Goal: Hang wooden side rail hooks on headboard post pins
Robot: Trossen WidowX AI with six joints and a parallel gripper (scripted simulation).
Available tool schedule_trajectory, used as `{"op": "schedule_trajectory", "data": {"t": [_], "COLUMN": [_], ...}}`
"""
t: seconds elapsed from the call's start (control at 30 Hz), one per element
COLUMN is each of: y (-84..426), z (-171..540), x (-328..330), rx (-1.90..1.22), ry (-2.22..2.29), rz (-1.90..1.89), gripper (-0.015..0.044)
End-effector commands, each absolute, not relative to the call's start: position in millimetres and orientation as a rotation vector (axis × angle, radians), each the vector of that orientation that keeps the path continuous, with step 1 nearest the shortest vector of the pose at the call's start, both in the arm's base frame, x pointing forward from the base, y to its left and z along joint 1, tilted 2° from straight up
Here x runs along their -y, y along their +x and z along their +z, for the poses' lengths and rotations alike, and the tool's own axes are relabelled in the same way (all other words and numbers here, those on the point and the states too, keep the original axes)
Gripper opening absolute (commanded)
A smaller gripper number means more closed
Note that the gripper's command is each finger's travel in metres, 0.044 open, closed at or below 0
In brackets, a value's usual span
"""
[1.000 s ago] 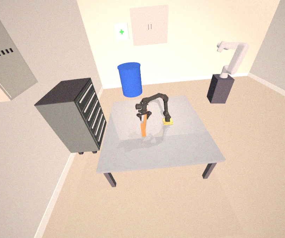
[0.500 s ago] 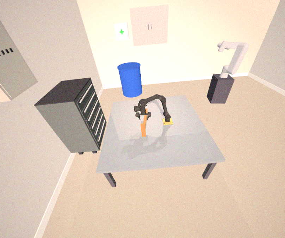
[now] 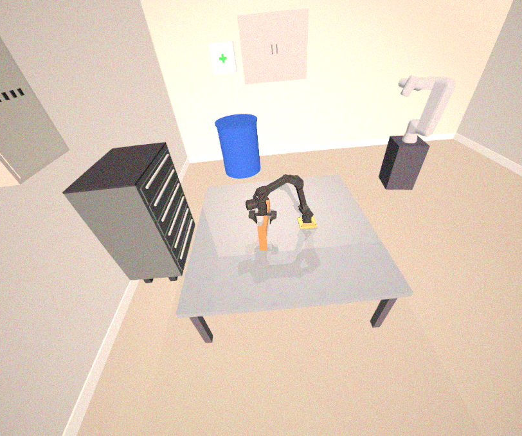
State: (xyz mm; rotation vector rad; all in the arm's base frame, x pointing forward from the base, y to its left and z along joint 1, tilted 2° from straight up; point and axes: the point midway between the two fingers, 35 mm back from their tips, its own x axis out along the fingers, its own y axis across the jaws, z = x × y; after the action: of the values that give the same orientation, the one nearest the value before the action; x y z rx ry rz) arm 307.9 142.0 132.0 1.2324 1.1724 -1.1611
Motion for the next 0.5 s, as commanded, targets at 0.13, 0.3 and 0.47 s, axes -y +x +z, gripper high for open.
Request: {"op": "schedule_trajectory", "data": {"t": [0.13,0.3,0.47], "y": [308,309,310], "z": [118,110,101], "x": [-141,-141,-141], "rx": [-1.169,-1.169,-1.169], "ry": [1.226,1.226,1.226], "rz": [-1.174,-1.174,-1.174], "gripper": [0.0440,0.0440,0.0440]}}
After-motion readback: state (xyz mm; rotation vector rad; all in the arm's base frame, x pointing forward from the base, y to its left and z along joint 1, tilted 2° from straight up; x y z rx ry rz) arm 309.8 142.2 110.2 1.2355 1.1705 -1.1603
